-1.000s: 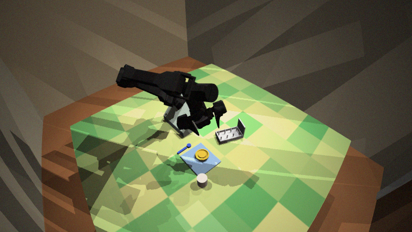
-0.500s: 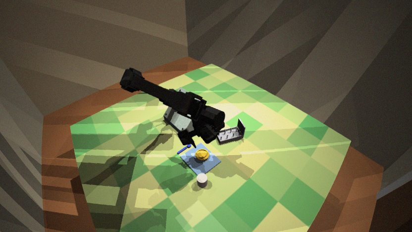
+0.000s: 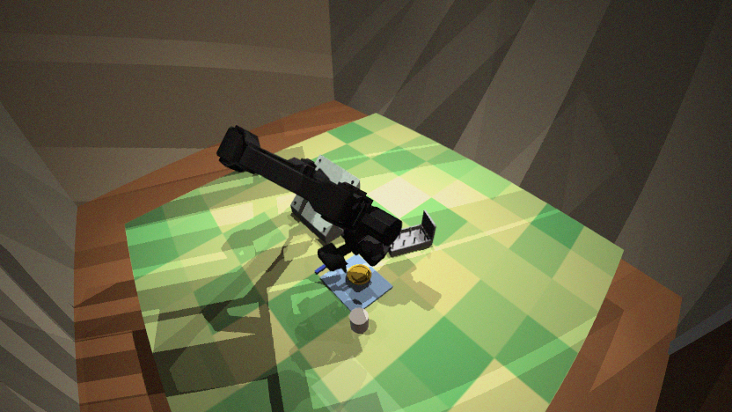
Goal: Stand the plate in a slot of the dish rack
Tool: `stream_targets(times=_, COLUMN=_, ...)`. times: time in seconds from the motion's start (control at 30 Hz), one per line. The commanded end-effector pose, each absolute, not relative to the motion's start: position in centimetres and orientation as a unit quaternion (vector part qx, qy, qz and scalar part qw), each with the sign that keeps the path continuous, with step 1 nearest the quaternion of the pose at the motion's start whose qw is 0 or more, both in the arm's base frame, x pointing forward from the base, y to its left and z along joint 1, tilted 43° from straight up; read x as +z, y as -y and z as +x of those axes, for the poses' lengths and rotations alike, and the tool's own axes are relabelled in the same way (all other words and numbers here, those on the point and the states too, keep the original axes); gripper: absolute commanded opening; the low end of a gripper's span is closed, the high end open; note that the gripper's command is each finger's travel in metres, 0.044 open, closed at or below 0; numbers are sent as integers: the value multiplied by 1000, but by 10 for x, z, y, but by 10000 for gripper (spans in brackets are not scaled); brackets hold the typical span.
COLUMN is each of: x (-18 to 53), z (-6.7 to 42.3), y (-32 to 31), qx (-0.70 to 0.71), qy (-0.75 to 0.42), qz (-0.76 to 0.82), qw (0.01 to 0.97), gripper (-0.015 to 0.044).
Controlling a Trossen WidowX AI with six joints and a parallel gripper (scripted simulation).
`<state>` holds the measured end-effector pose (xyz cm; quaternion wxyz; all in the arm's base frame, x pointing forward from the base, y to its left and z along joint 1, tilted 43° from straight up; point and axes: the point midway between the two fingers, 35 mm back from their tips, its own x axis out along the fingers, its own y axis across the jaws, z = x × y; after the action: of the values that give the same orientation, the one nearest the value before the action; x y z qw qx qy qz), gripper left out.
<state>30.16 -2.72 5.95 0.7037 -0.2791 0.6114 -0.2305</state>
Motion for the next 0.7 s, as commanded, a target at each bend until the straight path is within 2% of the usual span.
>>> stream_targets(times=0.0, x=53, z=302, y=32, qx=-230, qy=-615, qz=-284, qw=699, gripper=400)
stream_targets(times=0.67, x=30, z=308, y=53, qx=-230, qy=-615, qz=-284, qw=699, gripper=400)
